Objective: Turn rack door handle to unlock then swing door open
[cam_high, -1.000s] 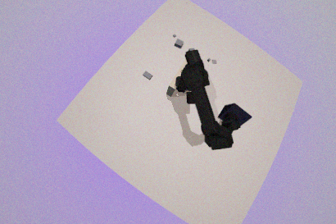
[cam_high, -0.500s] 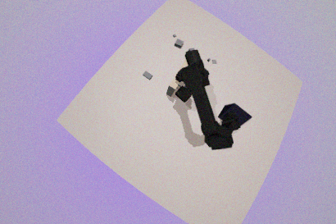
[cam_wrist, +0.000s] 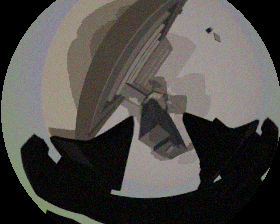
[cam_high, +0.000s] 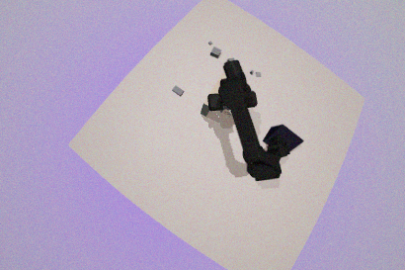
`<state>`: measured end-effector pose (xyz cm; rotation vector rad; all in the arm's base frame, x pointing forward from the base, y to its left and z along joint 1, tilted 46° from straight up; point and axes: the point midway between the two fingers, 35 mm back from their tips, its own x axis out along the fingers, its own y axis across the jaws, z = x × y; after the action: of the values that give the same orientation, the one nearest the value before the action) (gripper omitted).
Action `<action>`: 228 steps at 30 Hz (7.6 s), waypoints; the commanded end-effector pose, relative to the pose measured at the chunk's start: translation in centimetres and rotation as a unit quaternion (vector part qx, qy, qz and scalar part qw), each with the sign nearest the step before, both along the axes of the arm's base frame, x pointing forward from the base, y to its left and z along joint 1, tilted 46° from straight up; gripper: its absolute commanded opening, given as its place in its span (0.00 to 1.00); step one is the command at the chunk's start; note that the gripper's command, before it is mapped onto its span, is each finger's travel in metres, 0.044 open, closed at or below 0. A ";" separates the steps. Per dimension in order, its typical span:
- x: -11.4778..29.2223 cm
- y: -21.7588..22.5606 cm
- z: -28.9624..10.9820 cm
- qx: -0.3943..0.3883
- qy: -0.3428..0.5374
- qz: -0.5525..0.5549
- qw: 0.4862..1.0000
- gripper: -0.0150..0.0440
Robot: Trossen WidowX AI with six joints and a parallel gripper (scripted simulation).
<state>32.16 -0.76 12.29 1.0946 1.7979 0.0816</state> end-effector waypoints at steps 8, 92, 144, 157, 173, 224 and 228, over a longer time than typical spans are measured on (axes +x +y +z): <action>0.1 0.0 -0.1 -0.025 0.175 -0.177 0.968 0.75; -2.2 -1.7 -1.4 -0.016 0.104 -0.106 0.989 0.29; -6.2 -9.1 -8.2 0.023 -0.184 0.183 0.965 0.29; -5.8 -11.3 -10.3 0.033 -0.257 0.258 0.931 0.29; -4.3 -13.9 -13.1 0.045 -0.350 0.351 0.867 0.29; -3.6 -17.2 -10.8 0.016 -0.364 0.349 0.863 0.75; -3.6 -17.7 -10.2 0.010 -0.364 0.345 0.865 0.75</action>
<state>28.56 -18.02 1.65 0.2858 1.3826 0.8476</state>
